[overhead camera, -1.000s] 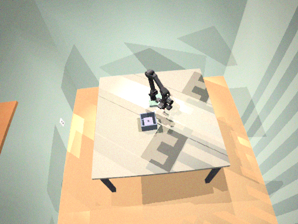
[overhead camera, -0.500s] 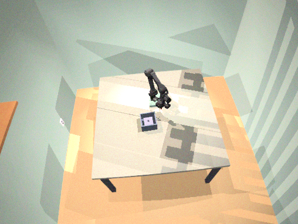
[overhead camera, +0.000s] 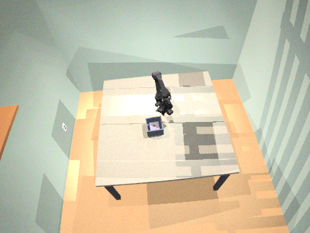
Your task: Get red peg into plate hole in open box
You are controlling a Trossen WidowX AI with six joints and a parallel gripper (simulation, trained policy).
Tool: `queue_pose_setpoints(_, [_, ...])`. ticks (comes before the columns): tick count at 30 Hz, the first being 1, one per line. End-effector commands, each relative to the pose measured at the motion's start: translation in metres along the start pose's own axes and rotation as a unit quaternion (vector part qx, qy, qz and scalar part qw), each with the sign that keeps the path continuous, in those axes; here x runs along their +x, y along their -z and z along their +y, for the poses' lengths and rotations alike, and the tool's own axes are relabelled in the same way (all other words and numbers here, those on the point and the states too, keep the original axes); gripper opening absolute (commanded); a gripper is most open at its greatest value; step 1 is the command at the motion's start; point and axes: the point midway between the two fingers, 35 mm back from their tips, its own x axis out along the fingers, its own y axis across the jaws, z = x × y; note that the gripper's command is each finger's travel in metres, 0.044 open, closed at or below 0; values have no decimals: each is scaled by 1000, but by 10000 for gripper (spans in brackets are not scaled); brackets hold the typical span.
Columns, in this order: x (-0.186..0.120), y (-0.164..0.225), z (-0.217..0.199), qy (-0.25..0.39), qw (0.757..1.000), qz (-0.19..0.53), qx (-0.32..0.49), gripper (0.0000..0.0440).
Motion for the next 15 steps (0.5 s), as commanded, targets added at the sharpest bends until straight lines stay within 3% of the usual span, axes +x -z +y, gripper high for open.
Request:
queue_pose_setpoints(1, [0, -17, -1, 0, 1000, -10, 10, 0])
queue_pose_setpoints(15, [19, -73, -8, 4, 998, -29, 63, 0])
